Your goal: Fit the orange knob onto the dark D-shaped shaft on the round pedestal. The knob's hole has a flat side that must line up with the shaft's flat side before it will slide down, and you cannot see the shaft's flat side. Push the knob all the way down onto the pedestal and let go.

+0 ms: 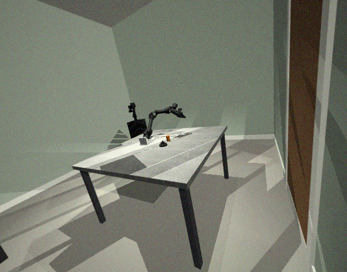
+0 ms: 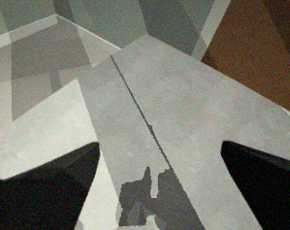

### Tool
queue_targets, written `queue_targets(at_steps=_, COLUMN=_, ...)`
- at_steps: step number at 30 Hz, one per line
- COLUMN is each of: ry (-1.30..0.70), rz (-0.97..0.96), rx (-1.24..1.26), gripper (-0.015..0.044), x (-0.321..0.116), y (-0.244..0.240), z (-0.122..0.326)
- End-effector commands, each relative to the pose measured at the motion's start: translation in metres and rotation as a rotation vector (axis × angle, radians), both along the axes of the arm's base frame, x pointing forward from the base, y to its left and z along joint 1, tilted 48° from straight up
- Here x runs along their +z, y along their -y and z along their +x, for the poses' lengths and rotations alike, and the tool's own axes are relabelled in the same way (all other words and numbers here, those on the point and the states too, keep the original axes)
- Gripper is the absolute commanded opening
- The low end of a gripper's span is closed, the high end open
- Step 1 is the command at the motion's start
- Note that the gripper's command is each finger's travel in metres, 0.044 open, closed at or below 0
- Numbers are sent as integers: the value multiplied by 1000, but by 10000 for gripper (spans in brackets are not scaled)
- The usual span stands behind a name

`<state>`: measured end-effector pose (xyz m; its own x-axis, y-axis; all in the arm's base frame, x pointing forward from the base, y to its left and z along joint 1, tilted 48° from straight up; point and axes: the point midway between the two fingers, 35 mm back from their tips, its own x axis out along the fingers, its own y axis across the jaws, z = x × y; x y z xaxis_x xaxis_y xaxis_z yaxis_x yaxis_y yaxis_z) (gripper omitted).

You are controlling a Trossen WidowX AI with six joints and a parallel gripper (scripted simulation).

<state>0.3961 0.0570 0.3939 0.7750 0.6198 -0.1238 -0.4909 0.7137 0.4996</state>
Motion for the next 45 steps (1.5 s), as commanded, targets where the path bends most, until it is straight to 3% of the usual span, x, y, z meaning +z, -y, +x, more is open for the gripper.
queue_targets(at_steps=1, ry=0, rz=0, rx=0, gripper=426, x=0, y=0, z=0)
queue_targets(at_steps=4, ry=-71, rz=-27, rx=-21, gripper=440, x=-22, y=11, z=6)
queue_targets(at_steps=12, ry=-472, rz=-128, rx=-67, gripper=440, x=-139, y=71, z=4)
queue_targets(at_steps=18, ry=-817, rz=-123, rx=-4, gripper=440, x=-215, y=106, z=-41)
queue_targets(at_steps=24, ry=-1135, rz=14, rx=158, gripper=440, x=-249, y=119, z=-111)
queue_targets(at_steps=45, ry=-1166, rz=43, rx=188, gripper=440, x=-284, y=83, z=-112)
